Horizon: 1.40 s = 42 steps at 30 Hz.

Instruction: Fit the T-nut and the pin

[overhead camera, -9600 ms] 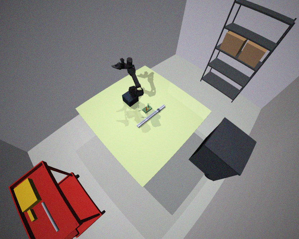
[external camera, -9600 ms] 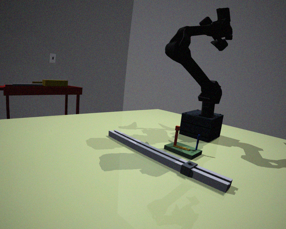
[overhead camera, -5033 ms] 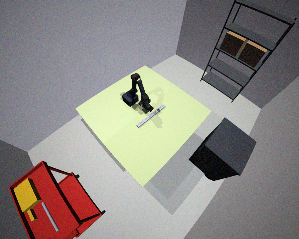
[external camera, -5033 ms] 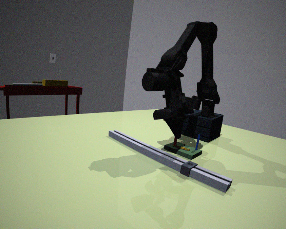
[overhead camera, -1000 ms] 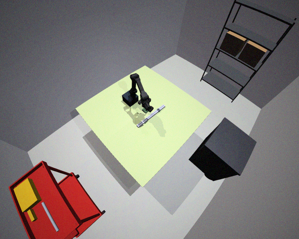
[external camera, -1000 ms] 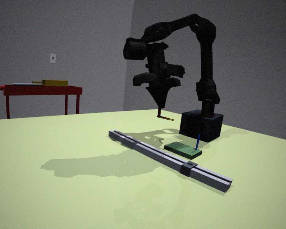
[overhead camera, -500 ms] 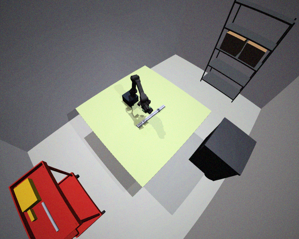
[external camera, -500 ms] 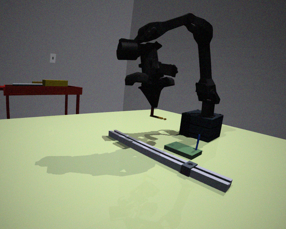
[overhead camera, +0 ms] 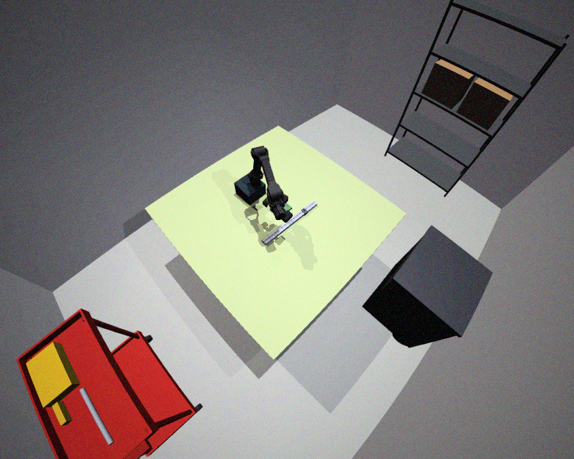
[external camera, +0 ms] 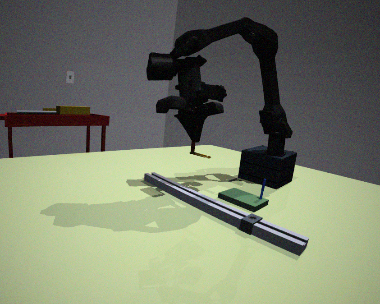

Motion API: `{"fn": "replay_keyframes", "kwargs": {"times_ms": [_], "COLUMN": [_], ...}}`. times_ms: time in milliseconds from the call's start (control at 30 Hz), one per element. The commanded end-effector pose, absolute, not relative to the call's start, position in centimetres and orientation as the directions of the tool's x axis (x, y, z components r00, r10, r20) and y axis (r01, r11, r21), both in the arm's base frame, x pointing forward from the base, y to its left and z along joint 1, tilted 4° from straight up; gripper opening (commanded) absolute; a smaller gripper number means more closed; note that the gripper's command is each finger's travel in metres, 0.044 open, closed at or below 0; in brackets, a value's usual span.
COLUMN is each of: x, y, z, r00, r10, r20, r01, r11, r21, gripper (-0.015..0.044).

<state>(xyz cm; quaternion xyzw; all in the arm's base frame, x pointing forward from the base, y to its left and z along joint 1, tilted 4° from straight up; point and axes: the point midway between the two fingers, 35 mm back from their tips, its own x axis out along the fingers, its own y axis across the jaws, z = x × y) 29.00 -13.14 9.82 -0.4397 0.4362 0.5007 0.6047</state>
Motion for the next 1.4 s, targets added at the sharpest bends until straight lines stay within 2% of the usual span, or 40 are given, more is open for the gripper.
{"fn": "replay_keyframes", "kwargs": {"times_ms": [0,1367], "x": [29.3,30.4], "y": [-13.8,-20.3], "z": [10.0,9.5], "r00": [0.126,0.139], "r10": [0.218,0.21], "r20": [-0.968,-0.968], "r01": [-0.988,-0.98], "r11": [0.115,0.168], "r21": [-0.103,-0.104], "gripper": [-0.015,-0.015]}}
